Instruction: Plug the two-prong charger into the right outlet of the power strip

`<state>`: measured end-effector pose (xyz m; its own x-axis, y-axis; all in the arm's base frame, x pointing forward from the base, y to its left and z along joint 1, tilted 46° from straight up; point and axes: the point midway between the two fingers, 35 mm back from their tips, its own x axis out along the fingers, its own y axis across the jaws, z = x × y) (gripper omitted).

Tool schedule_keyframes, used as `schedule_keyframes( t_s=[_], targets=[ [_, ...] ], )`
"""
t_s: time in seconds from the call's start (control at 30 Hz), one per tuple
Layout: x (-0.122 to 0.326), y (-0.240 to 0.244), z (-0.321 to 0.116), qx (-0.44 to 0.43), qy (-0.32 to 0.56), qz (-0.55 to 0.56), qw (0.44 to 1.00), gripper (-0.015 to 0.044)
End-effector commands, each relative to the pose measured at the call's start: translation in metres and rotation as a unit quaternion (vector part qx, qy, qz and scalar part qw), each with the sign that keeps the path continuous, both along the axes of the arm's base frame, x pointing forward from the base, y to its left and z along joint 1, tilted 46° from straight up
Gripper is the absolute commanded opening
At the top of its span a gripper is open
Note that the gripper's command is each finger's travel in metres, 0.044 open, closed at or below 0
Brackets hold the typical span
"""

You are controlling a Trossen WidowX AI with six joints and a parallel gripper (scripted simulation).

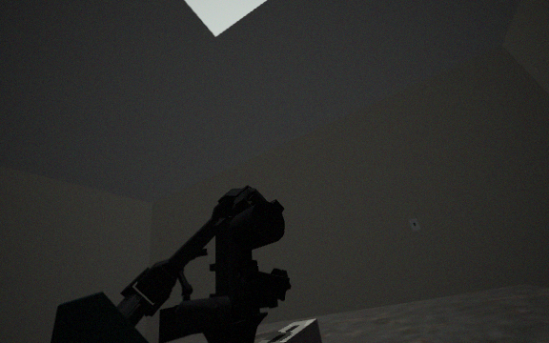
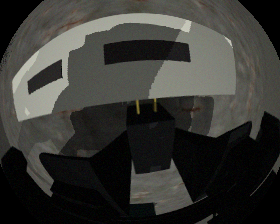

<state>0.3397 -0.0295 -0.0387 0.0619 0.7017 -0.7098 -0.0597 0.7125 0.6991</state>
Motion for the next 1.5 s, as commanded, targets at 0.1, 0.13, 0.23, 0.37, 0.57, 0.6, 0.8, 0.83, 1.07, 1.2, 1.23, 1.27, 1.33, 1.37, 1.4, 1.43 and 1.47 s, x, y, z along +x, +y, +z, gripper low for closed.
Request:
schedule_keyframes(
  t_s=[0.1, 0.13, 0.23, 0.37, 0.57, 0.6, 0.8, 0.83, 1.07, 1.2, 1.23, 1.27, 1.33, 1.37, 1.4, 1.43, 1.47],
  targets=[
    [0.002, 0.0, 0.001, 0.001, 0.0, -0.002, 1.0, 0.0],
    [0.002, 0.0, 0.001, 0.001, 0.0, -0.002, 1.0, 0.0],
    [0.003, 0.0, 0.001, 0.001, 0.0, -0.002, 1.0, 0.0],
    [0.004, 0.0, 0.001, 0.001, 0.0, -0.002, 1.0, 0.0],
    [0.005, 0.0, 0.001, 0.001, 0.0, -0.002, 1.0, 0.0],
    [0.005, 0.0, 0.002, 0.001, 0.0, -0.002, 1.0, 0.0],
    [0.007, 0.0, 0.002, 0.001, 0.0, -0.002, 1.0, 0.0],
    [0.007, 0.0, 0.002, 0.001, 0.0, -0.002, 1.0, 0.0],
    [0.009, -0.001, 0.002, 0.001, 0.0, -0.002, 1.0, 0.0],
    [0.009, -0.001, 0.002, 0.001, 0.0, -0.002, 1.0, 0.0],
    [0.01, -0.001, 0.002, 0.001, 0.0, -0.002, 1.0, 0.0],
    [0.01, -0.001, 0.002, 0.001, 0.0, -0.002, 1.0, 0.0],
    [0.01, -0.001, 0.002, 0.001, 0.0, -0.002, 1.0, 0.0],
    [0.011, -0.001, 0.002, 0.001, 0.0, -0.002, 1.0, 0.0],
    [0.011, -0.001, 0.002, 0.001, 0.0, -0.002, 1.0, 0.0],
    [0.011, -0.001, 0.002, 0.001, 0.0, -0.002, 1.0, 0.0],
    [0.011, -0.001, 0.002, 0.001, 0.0, -0.002, 1.0, 0.0]
  ],
)
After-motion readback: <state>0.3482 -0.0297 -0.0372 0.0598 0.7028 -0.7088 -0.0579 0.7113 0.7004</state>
